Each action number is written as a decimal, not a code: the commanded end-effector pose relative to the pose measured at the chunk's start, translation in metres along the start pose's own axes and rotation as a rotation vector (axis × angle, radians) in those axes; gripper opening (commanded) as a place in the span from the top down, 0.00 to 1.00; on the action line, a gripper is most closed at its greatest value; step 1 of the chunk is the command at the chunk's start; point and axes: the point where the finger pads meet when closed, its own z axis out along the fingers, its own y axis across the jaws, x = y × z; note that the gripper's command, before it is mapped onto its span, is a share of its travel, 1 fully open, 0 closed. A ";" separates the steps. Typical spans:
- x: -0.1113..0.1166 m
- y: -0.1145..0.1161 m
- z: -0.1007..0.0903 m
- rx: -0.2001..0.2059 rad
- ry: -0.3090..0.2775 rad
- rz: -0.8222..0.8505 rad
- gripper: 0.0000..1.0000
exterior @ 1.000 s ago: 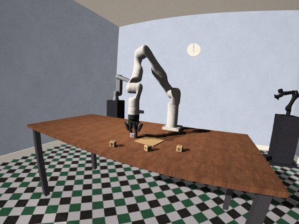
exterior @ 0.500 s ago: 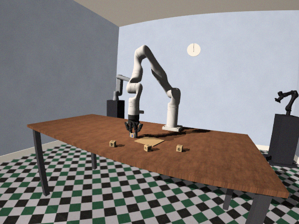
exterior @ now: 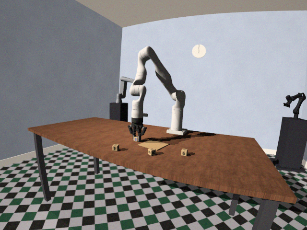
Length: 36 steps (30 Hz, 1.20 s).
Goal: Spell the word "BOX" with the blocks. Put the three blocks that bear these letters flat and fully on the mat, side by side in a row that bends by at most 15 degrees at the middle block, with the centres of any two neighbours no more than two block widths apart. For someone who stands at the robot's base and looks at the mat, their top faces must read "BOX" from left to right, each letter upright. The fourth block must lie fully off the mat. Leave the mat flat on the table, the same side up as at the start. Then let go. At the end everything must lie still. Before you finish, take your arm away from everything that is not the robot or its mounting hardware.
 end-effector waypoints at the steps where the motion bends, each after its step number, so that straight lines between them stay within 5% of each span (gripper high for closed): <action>1: -0.001 0.000 -0.001 0.001 -0.001 0.000 0.74; 12: -0.001 0.000 -0.001 0.001 -0.001 0.000 0.74; 22: -0.001 0.000 -0.001 0.001 -0.001 0.000 0.58; 36: -0.001 0.000 -0.001 0.001 -0.001 0.000 0.54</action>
